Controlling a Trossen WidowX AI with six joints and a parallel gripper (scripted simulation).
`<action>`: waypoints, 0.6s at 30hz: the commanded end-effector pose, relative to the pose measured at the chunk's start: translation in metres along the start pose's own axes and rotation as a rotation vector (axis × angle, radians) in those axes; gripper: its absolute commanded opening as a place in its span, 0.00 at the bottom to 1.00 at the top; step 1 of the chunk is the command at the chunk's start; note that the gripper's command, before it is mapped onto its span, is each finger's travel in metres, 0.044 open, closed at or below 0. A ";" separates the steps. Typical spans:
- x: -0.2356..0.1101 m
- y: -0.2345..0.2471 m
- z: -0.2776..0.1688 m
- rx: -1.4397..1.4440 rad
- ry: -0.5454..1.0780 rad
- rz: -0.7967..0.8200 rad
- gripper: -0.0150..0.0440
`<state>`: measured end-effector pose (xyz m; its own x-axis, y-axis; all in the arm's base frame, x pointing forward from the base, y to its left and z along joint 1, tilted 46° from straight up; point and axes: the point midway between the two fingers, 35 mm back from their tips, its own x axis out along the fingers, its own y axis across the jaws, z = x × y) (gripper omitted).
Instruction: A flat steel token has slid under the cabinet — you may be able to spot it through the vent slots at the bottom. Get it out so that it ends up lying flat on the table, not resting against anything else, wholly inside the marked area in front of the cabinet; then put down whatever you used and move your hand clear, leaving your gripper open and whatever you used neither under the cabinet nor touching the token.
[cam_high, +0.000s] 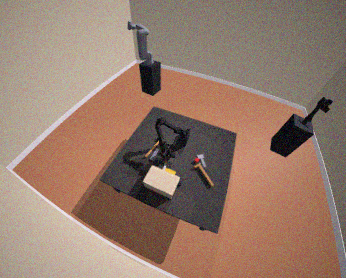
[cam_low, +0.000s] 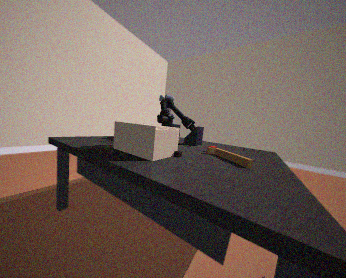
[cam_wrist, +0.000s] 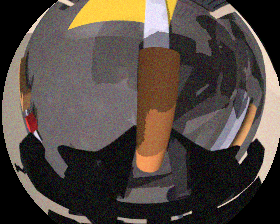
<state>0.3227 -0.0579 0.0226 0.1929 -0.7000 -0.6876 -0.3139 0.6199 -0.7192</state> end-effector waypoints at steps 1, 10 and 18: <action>0.001 0.000 -0.008 -0.003 0.005 0.001 0.25; 0.001 0.000 -0.019 -0.004 0.006 0.001 0.25; 0.001 -0.001 -0.028 -0.004 0.006 0.001 0.25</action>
<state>0.3038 -0.0657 0.0252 0.1924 -0.7002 -0.6875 -0.3145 0.6196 -0.7191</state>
